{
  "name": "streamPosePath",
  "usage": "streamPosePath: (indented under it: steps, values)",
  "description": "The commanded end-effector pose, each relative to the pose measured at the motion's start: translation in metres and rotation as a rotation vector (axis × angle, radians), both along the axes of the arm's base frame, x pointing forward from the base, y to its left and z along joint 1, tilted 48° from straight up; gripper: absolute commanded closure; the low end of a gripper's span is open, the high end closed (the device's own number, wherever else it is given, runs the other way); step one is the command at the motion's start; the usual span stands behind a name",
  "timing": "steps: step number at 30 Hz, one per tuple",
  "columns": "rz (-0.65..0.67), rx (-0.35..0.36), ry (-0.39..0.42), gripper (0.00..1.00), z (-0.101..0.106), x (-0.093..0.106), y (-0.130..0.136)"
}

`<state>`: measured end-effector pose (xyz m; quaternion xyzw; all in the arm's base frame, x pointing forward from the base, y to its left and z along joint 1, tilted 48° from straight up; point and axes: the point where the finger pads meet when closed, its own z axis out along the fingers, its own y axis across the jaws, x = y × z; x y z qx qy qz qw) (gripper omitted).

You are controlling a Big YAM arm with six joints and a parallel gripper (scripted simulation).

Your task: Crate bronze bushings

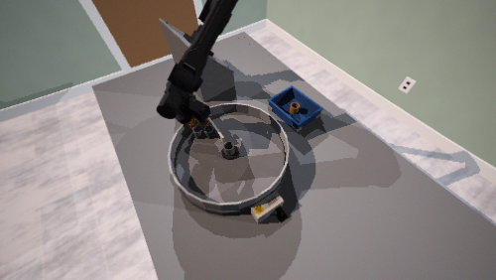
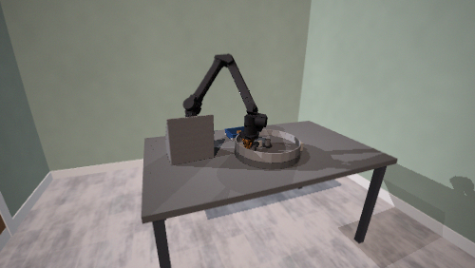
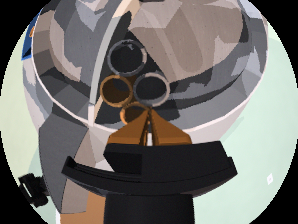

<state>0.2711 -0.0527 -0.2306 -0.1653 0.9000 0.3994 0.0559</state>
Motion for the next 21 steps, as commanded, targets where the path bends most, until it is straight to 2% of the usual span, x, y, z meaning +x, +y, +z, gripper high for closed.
streamPosePath:
  steps: [1, 18, 21]
  values:
    - [-0.023, -0.009, -0.016, 1.00, 0.0020, 0.0089, -0.0108]
    - [-0.024, -0.009, -0.016, 1.00, 0.0021, 0.0090, -0.0109]
    - [-0.024, -0.017, -0.034, 1.00, 0.0074, 0.0138, -0.0186]
